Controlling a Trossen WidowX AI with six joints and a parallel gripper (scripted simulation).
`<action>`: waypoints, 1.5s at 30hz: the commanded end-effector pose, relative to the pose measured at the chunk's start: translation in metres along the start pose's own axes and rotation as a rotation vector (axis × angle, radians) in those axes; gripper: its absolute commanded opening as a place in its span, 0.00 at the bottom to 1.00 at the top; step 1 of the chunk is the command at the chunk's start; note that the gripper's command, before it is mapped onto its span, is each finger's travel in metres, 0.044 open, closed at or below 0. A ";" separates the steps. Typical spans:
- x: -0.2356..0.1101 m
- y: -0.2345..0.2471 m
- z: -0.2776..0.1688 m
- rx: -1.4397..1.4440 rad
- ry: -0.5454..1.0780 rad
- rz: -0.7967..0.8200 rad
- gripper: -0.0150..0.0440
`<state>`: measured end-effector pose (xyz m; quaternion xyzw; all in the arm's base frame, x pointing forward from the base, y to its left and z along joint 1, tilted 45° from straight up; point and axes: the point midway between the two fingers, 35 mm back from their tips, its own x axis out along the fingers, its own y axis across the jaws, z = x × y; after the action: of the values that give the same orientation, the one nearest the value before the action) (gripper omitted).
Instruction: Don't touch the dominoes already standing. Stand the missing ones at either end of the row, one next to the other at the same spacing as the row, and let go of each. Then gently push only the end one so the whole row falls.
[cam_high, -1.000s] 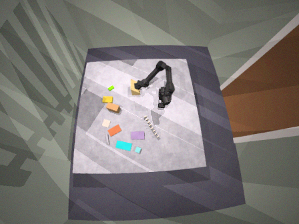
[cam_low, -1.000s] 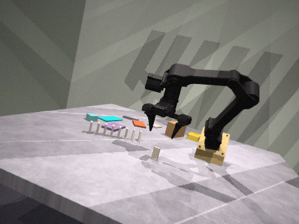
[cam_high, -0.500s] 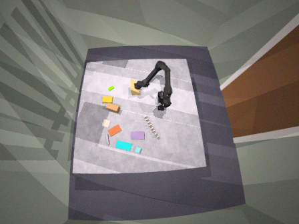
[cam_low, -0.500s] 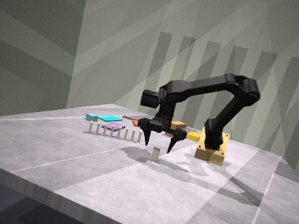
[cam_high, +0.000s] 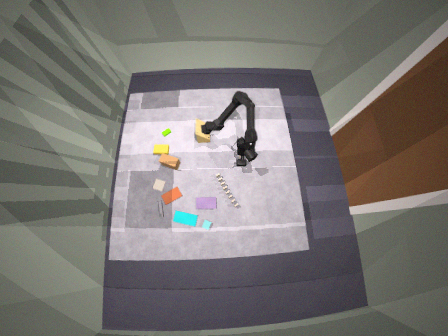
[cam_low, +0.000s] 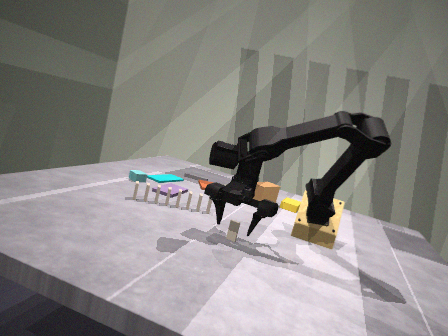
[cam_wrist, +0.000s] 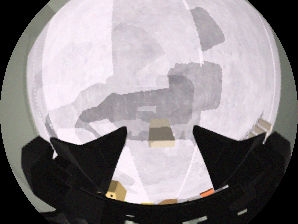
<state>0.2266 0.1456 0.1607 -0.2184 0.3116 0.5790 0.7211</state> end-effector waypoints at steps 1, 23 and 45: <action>0.002 0.000 -0.002 0.007 0.005 0.002 0.82; -0.031 -0.007 -0.003 0.023 0.015 -0.021 0.44; -0.134 -0.080 -0.088 0.677 0.028 -0.049 0.44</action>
<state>0.2547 0.0007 0.2105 -0.0479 0.4478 0.4583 0.7662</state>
